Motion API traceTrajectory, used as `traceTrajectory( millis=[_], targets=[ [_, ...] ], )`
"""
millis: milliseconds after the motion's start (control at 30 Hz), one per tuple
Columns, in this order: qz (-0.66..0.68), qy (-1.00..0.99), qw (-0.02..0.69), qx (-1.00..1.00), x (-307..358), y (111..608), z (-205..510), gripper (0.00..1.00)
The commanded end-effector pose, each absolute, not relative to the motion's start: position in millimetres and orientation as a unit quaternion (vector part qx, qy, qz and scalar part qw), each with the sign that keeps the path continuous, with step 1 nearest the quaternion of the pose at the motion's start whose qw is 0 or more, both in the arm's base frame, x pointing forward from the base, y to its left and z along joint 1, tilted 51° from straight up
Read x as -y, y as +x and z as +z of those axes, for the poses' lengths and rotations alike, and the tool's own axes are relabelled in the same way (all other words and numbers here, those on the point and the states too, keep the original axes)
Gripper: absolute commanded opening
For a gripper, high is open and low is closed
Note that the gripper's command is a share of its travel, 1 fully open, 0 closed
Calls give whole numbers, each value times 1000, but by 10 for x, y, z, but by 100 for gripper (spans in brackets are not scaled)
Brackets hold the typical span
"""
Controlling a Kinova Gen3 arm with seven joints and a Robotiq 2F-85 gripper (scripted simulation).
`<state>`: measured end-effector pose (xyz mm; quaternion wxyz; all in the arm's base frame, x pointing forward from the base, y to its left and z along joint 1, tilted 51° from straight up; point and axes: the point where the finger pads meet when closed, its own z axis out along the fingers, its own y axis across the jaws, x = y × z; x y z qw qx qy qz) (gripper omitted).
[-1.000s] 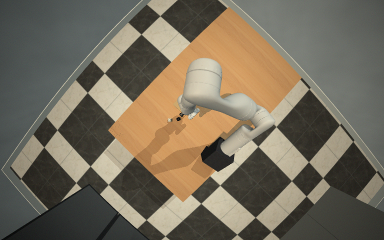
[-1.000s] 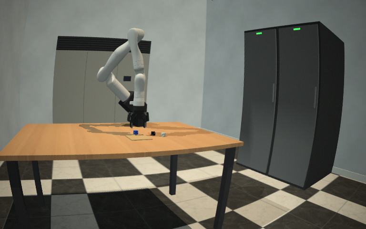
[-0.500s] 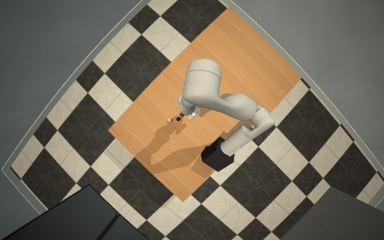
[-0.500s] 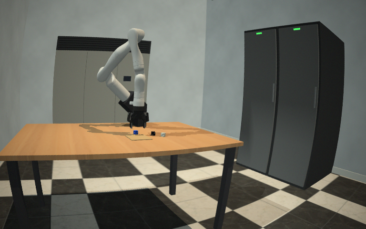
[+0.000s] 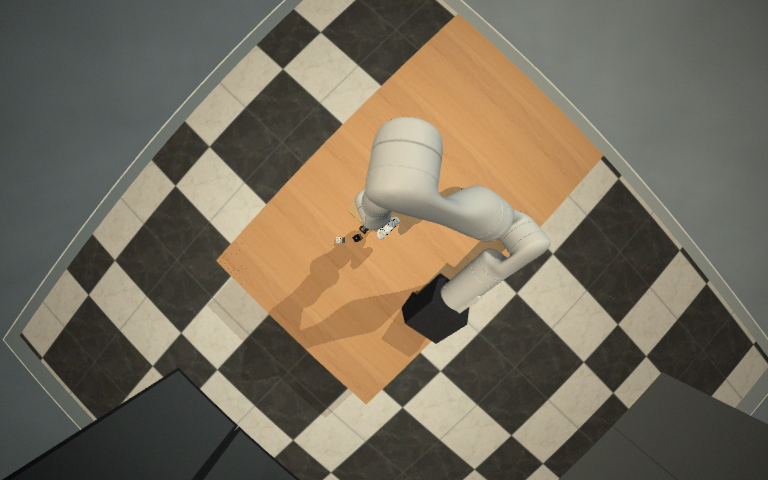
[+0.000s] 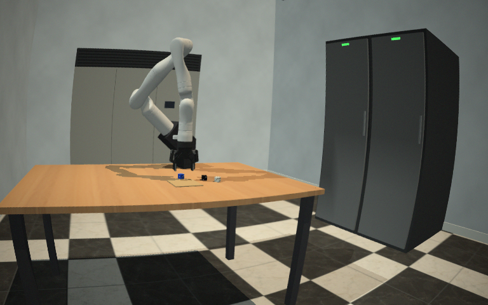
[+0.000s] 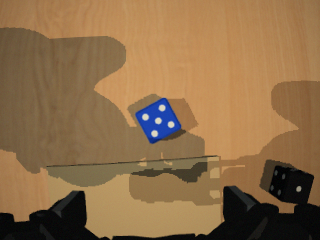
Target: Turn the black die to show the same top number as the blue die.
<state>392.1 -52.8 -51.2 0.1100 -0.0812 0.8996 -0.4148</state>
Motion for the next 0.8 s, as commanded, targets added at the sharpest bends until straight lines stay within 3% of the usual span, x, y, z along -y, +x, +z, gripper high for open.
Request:
traceTrajectory(
  millis=[0,767],
  targets=[
    [-414,-82,110,-900,521,3923,-511,100],
    [-414,-82,110,-900,209,4105,-793,100]
  ],
)
